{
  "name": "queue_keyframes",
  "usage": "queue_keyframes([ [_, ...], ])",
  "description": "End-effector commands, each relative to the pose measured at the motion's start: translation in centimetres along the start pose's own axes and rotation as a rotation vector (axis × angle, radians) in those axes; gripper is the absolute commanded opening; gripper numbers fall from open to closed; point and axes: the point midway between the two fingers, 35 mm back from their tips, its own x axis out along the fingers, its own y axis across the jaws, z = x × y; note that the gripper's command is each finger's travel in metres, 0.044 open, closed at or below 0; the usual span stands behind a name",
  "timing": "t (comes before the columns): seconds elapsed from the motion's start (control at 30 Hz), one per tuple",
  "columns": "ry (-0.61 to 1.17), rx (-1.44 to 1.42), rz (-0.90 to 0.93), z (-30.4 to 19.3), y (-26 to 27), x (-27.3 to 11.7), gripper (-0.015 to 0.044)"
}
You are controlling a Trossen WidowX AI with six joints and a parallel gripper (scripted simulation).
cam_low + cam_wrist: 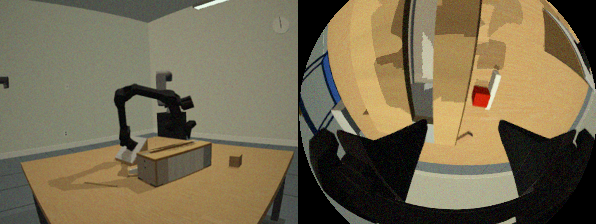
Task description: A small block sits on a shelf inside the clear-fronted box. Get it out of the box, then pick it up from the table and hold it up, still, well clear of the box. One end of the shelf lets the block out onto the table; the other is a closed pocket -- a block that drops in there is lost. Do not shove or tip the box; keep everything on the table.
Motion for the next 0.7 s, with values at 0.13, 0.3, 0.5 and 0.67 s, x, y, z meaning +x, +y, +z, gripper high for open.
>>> queue_keyframes([
  [0.13, -0.082, -0.729, 0.011, -1.2, -0.6, 0.2, 0.0285],
  [0.3, -0.151, -1.275, -0.014, -2.1, -1.2, 0.3, 0.0285],
  [0.5, -0.234, -1.919, -0.090, -3.1, -1.9, 0.4, 0.0285],
  [0.67, -0.278, -2.263, -0.158, -3.6, -2.2, 0.5, 0.0285],
])
